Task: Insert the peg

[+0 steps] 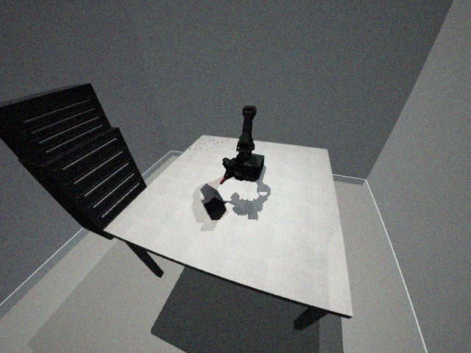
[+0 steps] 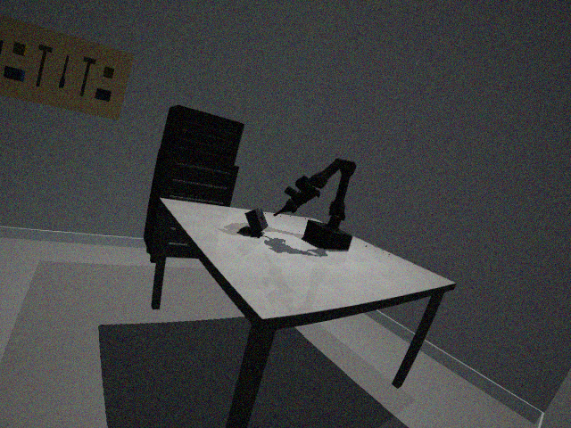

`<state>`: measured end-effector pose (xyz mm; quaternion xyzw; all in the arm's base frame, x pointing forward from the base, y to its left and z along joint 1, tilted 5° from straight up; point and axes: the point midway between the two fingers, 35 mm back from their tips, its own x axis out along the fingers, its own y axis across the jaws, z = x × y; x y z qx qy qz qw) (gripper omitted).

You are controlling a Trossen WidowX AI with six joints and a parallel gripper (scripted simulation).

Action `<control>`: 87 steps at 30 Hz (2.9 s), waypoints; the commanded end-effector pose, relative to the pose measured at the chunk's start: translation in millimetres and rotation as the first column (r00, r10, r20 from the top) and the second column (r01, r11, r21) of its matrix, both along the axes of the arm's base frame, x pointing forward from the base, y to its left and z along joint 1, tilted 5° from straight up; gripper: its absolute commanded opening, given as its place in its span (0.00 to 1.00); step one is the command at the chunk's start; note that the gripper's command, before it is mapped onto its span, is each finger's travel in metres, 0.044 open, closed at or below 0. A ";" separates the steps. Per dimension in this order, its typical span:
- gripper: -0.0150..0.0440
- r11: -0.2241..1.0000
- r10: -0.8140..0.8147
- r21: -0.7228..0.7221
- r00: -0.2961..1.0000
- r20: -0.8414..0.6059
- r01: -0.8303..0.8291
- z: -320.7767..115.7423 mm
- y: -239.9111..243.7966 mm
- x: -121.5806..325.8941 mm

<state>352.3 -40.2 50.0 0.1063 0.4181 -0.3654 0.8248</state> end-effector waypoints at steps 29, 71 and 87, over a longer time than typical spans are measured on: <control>0.25 0.999 -0.006 -0.036 0.985 0.173 0.013 5.8 25.8 9.5; 0.25 0.999 -0.006 -0.048 0.969 0.246 0.018 -24.5 6.1 39.8; 0.25 0.999 -0.008 -0.050 0.968 0.249 0.021 -30.1 0.9 44.6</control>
